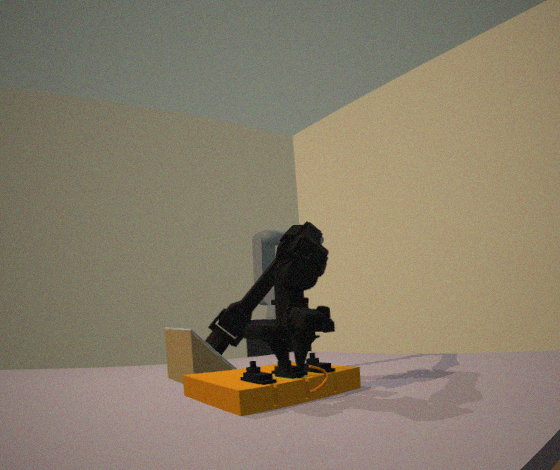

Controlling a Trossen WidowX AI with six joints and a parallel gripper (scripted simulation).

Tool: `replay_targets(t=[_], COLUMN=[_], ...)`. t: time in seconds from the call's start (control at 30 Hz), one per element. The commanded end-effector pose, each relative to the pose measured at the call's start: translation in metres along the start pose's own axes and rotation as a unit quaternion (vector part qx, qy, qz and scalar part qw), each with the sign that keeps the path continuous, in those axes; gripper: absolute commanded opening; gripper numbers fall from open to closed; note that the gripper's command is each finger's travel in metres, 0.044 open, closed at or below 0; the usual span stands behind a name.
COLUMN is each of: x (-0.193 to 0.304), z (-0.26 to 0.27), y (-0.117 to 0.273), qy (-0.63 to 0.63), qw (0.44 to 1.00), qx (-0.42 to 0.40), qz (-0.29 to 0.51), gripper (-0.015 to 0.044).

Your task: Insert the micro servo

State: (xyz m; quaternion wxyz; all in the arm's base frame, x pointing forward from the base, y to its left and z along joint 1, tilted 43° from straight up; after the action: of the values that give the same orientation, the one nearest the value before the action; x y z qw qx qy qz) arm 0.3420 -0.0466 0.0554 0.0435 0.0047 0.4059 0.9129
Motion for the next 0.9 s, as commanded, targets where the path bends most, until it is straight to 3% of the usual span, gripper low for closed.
replay_targets(t=[0.0,0.13,0.37,0.57,0.77,0.87], x=[0.001,0.001,0.0,0.002,0.003,0.015], z=[0.0,0.0,0.0,0.0,-0.002,-0.005], y=[-0.004,-0.007,-0.004,0.028,0.031,0.038], qy=[-0.003,-0.003,-0.003,-0.003,-0.003,-0.007], qw=[1.0,1.0,1.0,1.0,1.0,1.0], qx=[-0.002,-0.003,-0.002,-0.002,-0.002,-0.001], qz=[0.0,0.0,0.0,0.0,0.0,-0.002], gripper=[0.0,0.0,0.0184,0.0187,0.0187,0.0266])
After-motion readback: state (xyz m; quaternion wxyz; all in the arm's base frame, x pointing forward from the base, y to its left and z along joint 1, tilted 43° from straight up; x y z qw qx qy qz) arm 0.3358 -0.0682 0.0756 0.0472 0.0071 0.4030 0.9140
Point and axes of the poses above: the point midway between the two fingers, 35 mm back from their tips, its own y axis back along the fingers, its own z axis across the jaws, x = y × z, the point moved 3 cm from there along y, back along the fingers, and after that the axes turned 2 degrees about -y, right-handed, at the moved point
